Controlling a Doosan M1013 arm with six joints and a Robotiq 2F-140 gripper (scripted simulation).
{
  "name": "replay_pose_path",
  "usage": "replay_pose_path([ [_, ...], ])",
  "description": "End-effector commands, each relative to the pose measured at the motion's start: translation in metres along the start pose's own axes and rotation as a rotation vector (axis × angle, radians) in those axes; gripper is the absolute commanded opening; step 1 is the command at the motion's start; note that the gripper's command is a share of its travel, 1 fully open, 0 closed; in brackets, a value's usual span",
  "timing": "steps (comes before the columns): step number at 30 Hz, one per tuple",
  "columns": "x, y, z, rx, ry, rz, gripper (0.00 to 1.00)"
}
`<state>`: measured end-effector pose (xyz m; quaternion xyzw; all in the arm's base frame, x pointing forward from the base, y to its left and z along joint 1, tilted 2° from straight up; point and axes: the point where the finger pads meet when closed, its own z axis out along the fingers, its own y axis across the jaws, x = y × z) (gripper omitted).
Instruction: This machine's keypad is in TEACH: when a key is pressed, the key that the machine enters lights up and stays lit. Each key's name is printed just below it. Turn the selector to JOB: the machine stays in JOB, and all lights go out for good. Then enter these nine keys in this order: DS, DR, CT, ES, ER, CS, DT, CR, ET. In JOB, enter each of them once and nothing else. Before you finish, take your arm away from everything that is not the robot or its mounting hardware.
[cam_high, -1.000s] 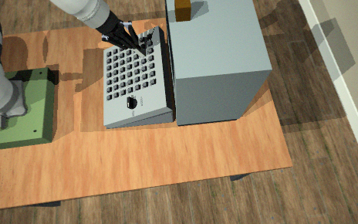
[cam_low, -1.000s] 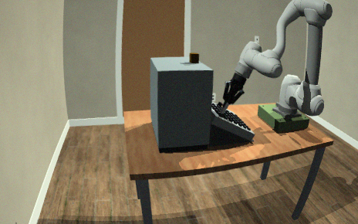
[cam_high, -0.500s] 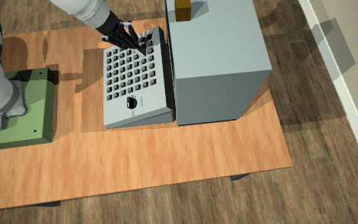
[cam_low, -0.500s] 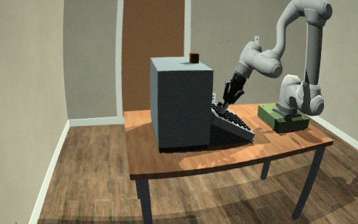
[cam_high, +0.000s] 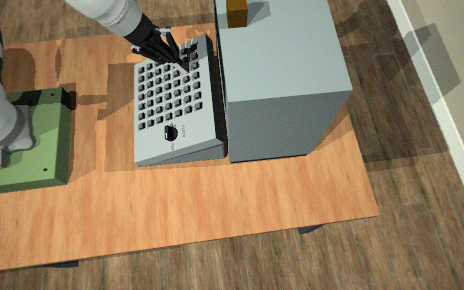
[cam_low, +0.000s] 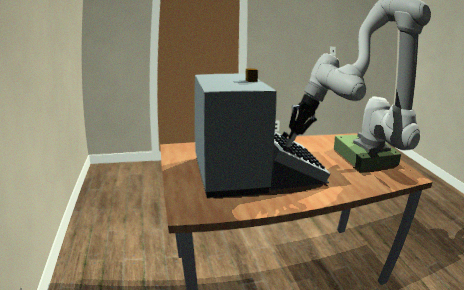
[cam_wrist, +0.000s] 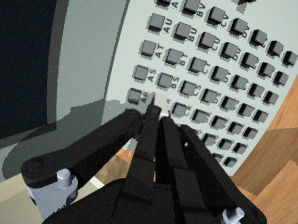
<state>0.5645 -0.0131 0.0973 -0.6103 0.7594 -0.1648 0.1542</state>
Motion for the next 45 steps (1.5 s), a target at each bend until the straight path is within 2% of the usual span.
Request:
replay_pose_path([
  [1, 0.0, 0.0, -0.002, 0.0, 0.0, 0.0, 0.0],
  [18, 0.0, 0.0, -0.026, 0.0, 0.0, 0.0, 0.0],
  [37, 0.001, 0.001, -0.035, 0.0, 0.0, 0.0, 0.0],
  [45, 0.027, 0.027, -0.035, 0.0, 0.0, 0.0, 0.0],
])
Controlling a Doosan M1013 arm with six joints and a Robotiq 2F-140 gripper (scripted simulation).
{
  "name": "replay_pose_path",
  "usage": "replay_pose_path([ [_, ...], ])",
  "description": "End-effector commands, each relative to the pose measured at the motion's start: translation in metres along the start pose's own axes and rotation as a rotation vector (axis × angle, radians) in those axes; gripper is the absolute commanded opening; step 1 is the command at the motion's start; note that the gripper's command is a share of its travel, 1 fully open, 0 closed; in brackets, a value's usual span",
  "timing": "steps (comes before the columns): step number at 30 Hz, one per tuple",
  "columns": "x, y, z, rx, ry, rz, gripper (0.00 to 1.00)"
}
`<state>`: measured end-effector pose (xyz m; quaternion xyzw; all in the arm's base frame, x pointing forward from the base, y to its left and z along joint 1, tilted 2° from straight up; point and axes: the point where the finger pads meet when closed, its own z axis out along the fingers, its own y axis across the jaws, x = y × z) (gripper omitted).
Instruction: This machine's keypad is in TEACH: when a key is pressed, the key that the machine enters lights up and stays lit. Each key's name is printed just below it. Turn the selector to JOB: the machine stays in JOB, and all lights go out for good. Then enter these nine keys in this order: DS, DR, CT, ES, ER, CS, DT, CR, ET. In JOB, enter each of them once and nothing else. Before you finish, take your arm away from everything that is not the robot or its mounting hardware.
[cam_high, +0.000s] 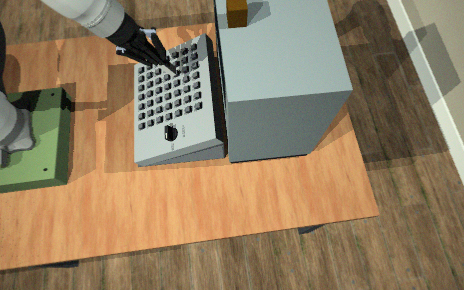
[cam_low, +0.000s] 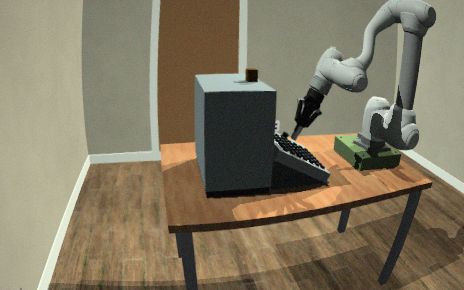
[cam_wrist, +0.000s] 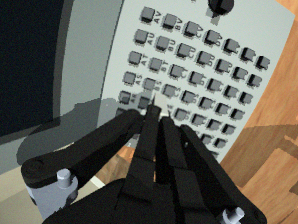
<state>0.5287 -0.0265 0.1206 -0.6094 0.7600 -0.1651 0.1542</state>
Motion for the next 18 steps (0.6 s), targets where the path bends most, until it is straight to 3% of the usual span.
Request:
replay_pose_path([
  [1, 0.0104, 0.0119, 0.0003, -0.001, -0.001, -0.002, 0.0],
  [18, 0.0142, 0.0156, 0.0096, -0.001, -0.001, -0.002, 0.0],
])
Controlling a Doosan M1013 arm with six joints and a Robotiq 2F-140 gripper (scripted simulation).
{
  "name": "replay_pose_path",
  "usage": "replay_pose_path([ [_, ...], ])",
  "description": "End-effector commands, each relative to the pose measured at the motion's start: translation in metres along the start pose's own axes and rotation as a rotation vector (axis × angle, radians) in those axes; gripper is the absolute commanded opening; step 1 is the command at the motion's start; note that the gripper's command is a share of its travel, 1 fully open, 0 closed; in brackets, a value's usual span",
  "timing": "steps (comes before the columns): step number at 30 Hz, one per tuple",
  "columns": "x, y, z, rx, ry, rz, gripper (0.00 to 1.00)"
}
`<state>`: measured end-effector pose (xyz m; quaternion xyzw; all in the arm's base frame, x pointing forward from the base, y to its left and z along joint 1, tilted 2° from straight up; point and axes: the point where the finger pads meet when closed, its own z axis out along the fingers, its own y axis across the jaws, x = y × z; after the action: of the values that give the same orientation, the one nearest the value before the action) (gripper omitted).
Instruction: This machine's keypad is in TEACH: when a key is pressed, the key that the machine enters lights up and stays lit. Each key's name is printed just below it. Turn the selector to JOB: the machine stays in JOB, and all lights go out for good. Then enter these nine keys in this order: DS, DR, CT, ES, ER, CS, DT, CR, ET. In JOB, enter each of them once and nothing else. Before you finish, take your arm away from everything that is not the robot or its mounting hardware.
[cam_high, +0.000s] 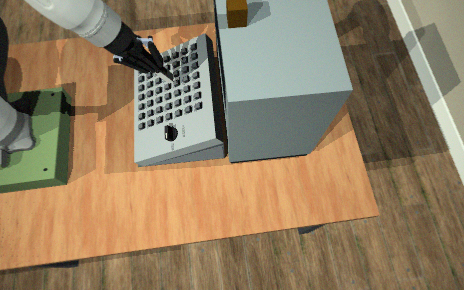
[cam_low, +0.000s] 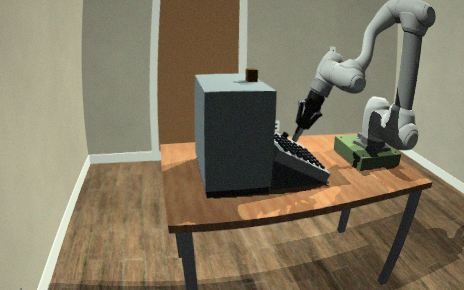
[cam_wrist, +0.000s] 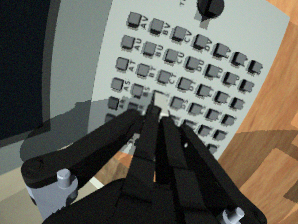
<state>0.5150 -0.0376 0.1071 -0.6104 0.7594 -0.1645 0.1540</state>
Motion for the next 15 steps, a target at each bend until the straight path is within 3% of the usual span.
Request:
replay_pose_path([
  [1, 0.0, 0.0, 0.004, 0.001, 0.0, 0.0, 0.0],
  [15, 0.0, 0.0, 0.015, 0.001, 0.0, 0.0, 0.0],
])
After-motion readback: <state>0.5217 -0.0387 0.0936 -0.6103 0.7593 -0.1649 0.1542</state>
